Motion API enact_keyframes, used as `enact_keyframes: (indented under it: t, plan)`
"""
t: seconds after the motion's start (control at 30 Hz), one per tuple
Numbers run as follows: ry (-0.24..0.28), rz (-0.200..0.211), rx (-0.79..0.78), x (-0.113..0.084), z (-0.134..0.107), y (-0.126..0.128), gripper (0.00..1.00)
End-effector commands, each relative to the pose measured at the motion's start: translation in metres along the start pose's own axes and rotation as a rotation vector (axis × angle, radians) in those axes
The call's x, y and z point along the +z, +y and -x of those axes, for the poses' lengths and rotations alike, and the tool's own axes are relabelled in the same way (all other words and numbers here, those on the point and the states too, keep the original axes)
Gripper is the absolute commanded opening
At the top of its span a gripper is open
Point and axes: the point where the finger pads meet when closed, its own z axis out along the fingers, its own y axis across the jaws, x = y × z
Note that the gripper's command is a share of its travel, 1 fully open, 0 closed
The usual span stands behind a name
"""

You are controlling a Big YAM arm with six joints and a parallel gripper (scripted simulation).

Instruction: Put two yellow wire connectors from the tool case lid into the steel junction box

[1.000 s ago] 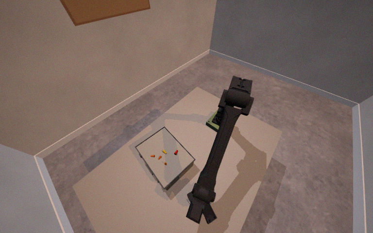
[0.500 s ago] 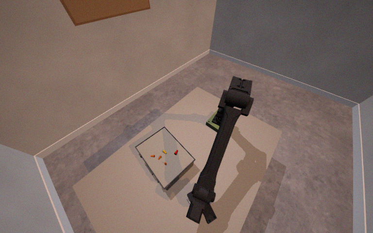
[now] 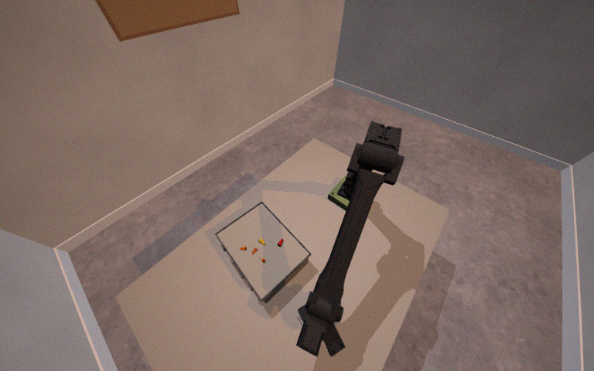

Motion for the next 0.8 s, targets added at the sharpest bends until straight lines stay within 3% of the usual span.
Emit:
enact_keyframes:
  t: [0.0,0.77]
  plan:
    - [0.018,0.021,0.007,0.0126,-0.0004,0.0092,0.28]
    - [0.021,0.023,0.007,0.0095,-0.001,0.0098,0.28]
